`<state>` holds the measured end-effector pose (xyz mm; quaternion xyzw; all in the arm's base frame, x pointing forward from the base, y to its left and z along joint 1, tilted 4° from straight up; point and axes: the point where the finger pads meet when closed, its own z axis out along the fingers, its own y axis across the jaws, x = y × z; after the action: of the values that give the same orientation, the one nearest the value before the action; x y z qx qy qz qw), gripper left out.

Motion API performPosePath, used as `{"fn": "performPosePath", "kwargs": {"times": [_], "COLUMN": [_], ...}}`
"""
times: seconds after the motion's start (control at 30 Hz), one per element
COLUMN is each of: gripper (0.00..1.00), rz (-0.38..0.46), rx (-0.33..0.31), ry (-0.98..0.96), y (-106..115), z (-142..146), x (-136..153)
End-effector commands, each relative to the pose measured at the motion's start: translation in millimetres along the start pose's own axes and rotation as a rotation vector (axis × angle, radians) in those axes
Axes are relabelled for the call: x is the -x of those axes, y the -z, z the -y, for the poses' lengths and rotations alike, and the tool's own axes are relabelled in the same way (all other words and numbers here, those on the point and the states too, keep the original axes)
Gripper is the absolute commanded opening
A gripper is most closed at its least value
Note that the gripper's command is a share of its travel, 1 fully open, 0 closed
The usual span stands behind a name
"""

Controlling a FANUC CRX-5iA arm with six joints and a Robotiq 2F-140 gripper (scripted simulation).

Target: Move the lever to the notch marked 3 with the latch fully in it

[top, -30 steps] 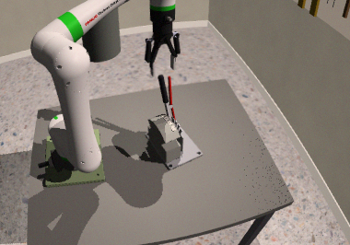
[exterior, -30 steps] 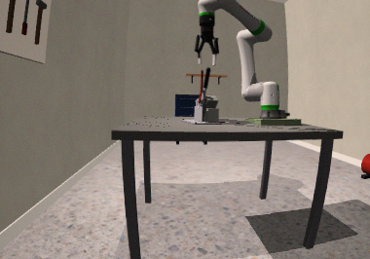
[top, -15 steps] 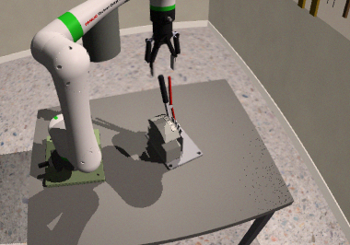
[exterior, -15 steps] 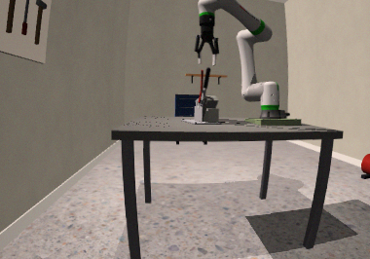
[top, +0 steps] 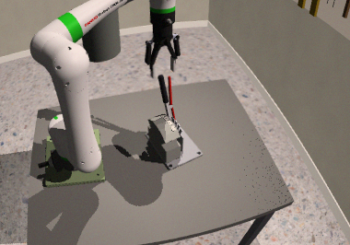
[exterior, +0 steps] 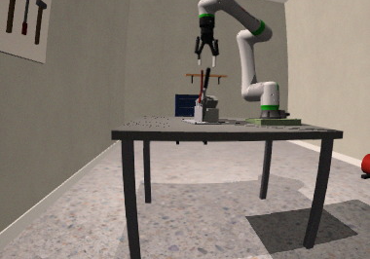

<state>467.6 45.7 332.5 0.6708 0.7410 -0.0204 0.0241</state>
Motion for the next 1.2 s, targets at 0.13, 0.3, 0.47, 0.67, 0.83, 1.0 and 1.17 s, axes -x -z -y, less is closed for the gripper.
{"fn": "performPosePath", "kwargs": {"times": [0.13, 0.3, 0.47, 0.67, 0.83, 1.0, 1.17], "gripper": [0.57, 0.57, 0.57, 0.57, 0.57, 0.57, 0.57], "rz": [0.0, 0.0, 0.0, 0.0, 0.0, 0.0, 0.0], "rx": [0.001, 0.001, 0.001, 0.001, 0.001, 0.001, 0.001], "ry": [0.0, 0.0, 0.0, 0.0, 0.0, 0.0, 0.0], "y": [-13, -24, -31, -45, -55, -60, -64], "z": [0, 0, 0, 0, 0, 0, 0], "x": [0, 0, 0, 0, 0, 0, 0]}}
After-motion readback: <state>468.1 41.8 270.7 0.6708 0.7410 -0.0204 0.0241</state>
